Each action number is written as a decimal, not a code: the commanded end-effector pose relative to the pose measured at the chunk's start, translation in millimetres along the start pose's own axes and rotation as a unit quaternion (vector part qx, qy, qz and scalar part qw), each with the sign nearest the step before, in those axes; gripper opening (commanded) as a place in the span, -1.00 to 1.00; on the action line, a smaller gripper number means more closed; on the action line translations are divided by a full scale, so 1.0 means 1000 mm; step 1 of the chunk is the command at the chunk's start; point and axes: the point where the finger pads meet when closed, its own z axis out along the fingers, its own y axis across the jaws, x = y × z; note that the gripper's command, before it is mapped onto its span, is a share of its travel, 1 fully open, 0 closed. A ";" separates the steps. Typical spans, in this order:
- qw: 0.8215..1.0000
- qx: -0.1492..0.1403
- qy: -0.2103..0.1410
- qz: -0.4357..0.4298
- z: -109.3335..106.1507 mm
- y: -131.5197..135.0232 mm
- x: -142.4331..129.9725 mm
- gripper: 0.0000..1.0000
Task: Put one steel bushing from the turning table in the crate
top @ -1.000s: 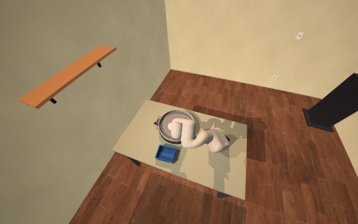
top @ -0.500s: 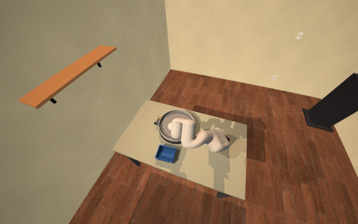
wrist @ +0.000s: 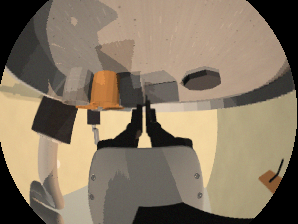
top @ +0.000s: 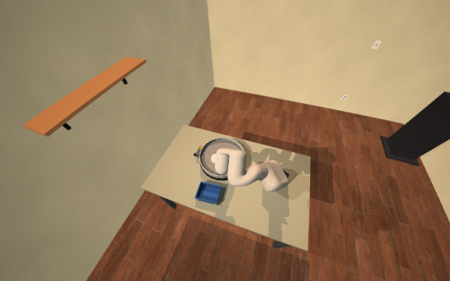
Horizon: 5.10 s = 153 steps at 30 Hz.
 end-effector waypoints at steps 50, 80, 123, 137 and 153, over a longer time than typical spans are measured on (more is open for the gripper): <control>1.000 -0.001 0.000 0.001 -0.074 -0.002 -0.019 -1.00; 1.000 -0.001 0.000 0.001 -0.213 -0.022 0.146 -1.00; 1.000 -0.001 0.000 0.001 -0.259 -0.030 0.226 -1.00; 1.000 -0.001 0.000 0.001 -0.221 -0.030 0.259 -1.00; 1.000 -0.001 0.000 0.001 -0.221 -0.030 0.259 -1.00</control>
